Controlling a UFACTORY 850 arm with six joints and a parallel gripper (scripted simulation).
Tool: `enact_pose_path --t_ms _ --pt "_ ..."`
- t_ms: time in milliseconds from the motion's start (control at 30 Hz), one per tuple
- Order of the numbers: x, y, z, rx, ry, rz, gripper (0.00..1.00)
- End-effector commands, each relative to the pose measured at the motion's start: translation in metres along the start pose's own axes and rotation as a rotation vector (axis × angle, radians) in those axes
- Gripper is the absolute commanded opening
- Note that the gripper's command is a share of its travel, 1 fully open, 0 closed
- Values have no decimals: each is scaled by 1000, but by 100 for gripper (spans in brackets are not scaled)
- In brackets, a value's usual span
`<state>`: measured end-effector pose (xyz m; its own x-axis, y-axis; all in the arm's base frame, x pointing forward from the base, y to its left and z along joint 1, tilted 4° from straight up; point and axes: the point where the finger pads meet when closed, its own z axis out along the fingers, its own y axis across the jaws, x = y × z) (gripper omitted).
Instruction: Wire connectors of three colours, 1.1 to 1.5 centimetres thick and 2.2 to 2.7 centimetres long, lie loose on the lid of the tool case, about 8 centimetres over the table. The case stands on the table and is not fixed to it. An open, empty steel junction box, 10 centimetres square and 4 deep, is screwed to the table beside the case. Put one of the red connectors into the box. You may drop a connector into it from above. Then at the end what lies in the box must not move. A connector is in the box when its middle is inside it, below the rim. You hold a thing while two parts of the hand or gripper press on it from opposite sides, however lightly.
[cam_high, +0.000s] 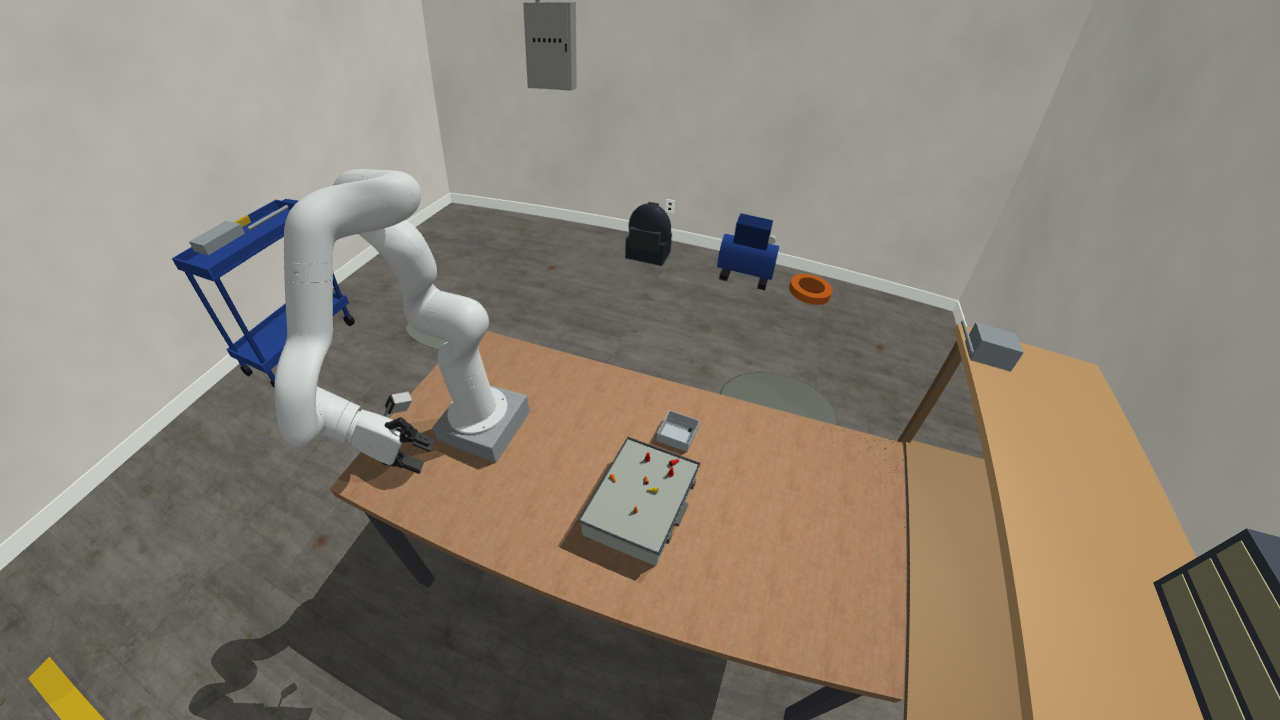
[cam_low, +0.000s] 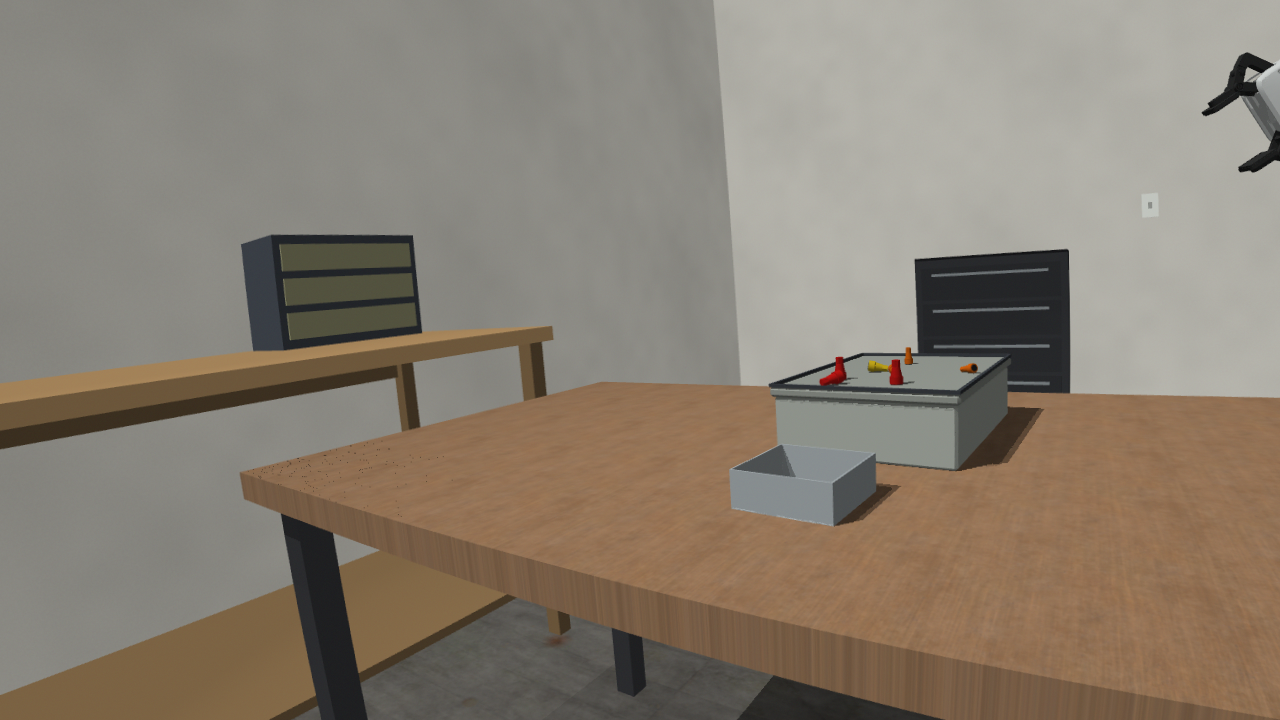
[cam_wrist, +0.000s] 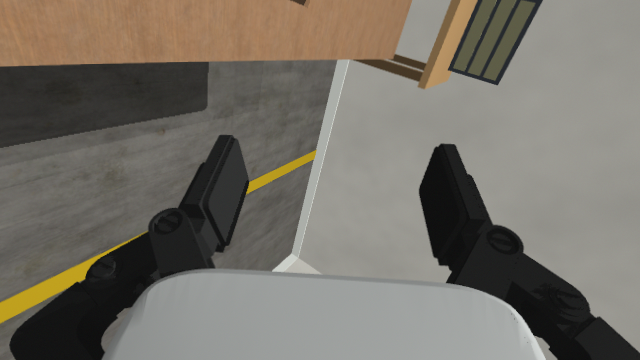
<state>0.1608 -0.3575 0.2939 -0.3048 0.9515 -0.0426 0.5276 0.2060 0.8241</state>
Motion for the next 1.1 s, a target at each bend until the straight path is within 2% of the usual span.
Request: enact_pose_path --t_ms 0,700,1067 --pt "-1 0 0 0 -1 -1 100" --pt "0 0 1 3 3 -5 100" --pt "4 -2 21 49 86 -74 100"
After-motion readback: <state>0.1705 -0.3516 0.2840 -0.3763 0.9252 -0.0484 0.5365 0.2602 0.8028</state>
